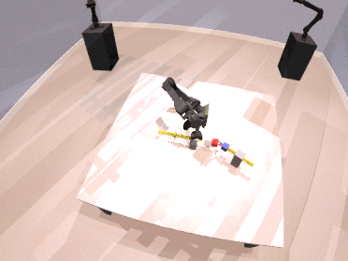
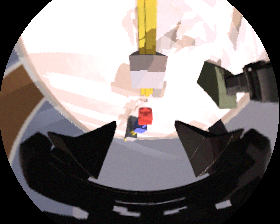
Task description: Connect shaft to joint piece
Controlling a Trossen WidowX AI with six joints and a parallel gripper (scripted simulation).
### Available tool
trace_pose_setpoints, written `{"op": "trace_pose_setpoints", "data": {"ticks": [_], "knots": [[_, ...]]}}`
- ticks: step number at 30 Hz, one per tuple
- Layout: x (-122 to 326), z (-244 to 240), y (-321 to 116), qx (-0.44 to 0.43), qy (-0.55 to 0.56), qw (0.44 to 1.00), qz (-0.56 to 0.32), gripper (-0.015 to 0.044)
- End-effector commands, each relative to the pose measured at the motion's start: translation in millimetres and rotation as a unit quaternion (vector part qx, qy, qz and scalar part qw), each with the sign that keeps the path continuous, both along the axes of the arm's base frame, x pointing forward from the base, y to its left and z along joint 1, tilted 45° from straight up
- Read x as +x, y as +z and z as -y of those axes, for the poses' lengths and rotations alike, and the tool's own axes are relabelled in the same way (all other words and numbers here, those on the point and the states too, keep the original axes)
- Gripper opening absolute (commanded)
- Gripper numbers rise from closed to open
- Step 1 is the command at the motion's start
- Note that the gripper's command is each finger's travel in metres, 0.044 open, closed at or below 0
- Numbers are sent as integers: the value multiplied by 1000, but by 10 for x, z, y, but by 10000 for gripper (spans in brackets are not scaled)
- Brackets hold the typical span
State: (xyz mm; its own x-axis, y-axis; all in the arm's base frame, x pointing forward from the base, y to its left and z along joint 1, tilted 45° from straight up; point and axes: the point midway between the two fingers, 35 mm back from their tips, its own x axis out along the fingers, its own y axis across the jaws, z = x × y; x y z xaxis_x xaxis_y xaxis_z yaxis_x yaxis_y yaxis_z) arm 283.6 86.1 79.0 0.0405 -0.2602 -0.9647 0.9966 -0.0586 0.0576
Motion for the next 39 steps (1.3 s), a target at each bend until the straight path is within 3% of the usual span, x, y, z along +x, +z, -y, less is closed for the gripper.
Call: {"op": "trace_pose_setpoints", "data": {"ticks": [1,11,22,30,39], "knots": [[-18,25,-5,1,-2,1000,-2,440],[117,848,760,-52,136,989,-37,440],[-235,1743,1611,-111,273,948,-117,440],[-240,1769,1608,-118,268,949,-114,440],[-216,1947,1385,-187,160,968,-53,440]]}}
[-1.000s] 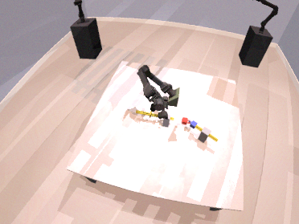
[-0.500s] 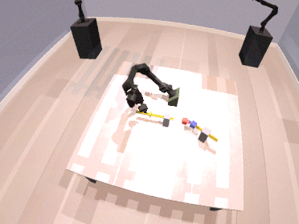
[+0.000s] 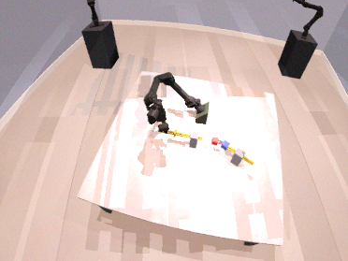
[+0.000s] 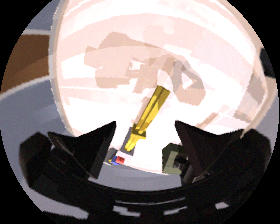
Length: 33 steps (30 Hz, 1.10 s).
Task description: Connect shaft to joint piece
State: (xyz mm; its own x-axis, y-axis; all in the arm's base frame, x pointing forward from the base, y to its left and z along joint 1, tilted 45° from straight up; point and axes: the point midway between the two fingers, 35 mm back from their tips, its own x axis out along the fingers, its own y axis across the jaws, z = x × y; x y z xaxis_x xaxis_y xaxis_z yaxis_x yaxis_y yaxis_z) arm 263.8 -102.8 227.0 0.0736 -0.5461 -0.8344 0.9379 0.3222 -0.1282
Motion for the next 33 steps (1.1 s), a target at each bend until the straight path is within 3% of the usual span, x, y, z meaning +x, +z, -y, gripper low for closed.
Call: {"op": "trace_pose_setpoints", "data": {"ticks": [1,12,33], "knots": [[-19,78,-119,-26,-41,998,38,440],[-86,259,-368,-87,-145,973,157,440],[-53,426,-532,-88,-146,972,159,440]]}}
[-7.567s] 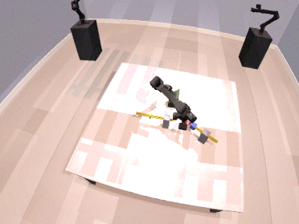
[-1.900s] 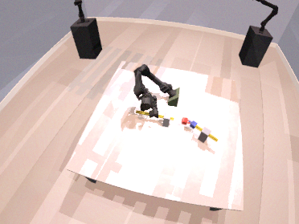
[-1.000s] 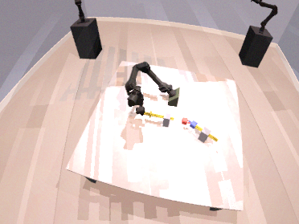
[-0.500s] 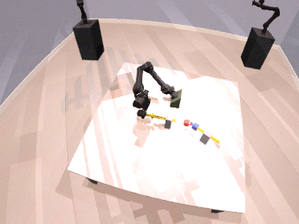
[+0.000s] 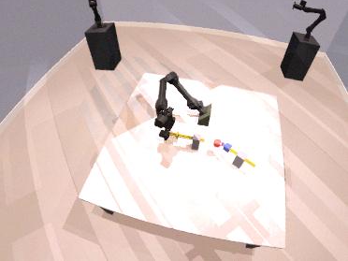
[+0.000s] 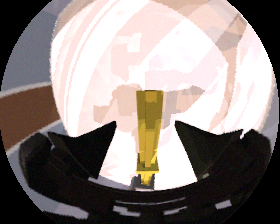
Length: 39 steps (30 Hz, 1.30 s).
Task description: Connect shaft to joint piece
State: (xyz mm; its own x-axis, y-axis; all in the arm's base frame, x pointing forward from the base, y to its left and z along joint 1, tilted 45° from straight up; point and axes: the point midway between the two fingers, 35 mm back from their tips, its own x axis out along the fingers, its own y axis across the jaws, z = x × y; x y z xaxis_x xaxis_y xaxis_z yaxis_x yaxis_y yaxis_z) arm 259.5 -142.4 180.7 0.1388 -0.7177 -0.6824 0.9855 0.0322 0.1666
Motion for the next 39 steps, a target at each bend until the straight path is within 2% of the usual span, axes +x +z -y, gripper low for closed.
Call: {"op": "trace_pose_setpoints", "data": {"ticks": [1,5,18,30,35,39], "knots": [[-8,41,-80,2,2,1000,-6,440],[-5,70,-107,1,2,1000,-6,440],[-5,70,-107,1,2,1000,-6,102],[-5,70,-107,1,2,1000,-6,102],[-5,70,-107,1,2,1000,-6,69],[-5,71,-102,1,1,1000,-5,67]]}}
